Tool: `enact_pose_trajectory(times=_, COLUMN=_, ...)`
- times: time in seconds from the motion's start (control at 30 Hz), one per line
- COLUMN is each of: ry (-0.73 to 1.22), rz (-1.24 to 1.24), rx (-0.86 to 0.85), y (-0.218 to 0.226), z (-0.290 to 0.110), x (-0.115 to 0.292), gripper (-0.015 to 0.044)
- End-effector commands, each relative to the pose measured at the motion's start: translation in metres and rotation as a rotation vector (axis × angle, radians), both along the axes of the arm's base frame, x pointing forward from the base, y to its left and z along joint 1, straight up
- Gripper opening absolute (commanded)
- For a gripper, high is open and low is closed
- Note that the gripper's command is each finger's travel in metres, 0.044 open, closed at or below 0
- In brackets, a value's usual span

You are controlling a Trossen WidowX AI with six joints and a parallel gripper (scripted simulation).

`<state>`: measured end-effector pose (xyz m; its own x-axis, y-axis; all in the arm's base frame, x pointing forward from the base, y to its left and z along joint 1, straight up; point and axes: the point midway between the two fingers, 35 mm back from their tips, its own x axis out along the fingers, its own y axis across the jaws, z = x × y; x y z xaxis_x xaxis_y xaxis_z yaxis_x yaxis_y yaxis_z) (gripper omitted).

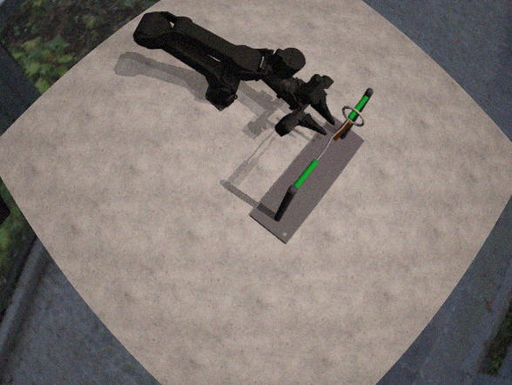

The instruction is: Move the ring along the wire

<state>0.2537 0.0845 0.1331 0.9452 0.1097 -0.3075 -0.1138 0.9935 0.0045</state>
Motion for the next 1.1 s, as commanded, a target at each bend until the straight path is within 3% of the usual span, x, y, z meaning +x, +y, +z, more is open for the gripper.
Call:
enact_pose_trajectory(times=0.0, ry=0.002, rz=-0.006, rx=0.001, y=-0.001, z=-0.001, x=-0.001, gripper=0.016)
enact_pose_trajectory(times=0.47, ry=0.002, rz=-0.006, rx=0.001, y=-0.001, z=-0.001, x=-0.001, gripper=0.016)
enact_pose_trajectory(times=0.83, ry=0.0, rz=0.0, rx=0.001, y=-0.008, z=0.012, x=-0.041, gripper=0.044)
enact_pose_trajectory(times=1.07, ry=0.0, rz=0.0, rx=0.001, y=-0.008, z=0.012, x=-0.041, gripper=0.044)
